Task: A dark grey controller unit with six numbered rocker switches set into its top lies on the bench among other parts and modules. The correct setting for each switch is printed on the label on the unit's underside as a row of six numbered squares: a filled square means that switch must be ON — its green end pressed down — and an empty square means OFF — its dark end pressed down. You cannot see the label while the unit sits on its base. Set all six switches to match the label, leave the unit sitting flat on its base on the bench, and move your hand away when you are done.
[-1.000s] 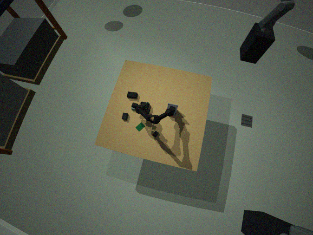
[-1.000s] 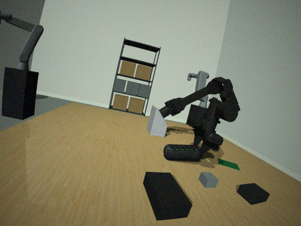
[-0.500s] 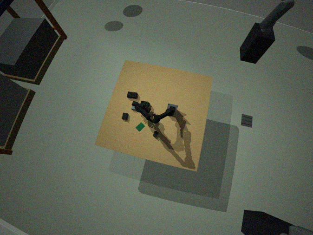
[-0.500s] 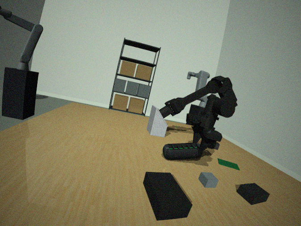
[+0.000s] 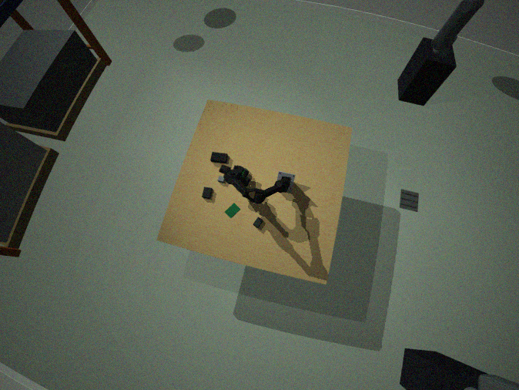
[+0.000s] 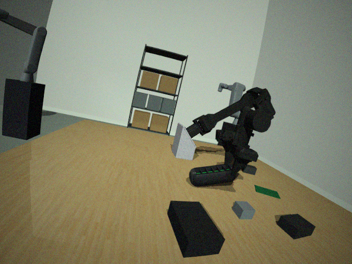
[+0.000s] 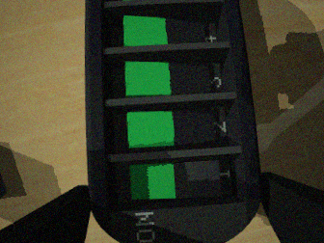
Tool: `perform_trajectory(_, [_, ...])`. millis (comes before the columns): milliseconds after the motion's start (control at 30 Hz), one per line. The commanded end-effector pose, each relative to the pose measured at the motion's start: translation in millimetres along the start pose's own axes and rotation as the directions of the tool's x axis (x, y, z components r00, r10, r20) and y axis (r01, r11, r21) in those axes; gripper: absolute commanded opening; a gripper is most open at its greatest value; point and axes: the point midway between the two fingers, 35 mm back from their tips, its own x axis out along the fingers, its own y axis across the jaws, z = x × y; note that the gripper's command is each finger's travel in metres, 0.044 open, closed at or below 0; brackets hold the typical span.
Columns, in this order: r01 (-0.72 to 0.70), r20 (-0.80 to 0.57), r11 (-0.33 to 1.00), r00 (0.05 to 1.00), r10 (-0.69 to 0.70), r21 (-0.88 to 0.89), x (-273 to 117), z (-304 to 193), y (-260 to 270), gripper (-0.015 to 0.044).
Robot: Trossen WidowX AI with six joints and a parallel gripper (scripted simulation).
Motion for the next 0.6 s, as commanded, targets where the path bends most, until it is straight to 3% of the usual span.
perform_trajectory(0, [-0.007, -0.007, 1.0, 1.0, 0.007, 0.0, -4.9, 4.3, 1.6, 0.0336])
perform_trajectory(567, [-0.007, -0.04, 1.0, 0.999, 0.007, 0.0, -14.1, 15.3, 1.6, 0.0336])
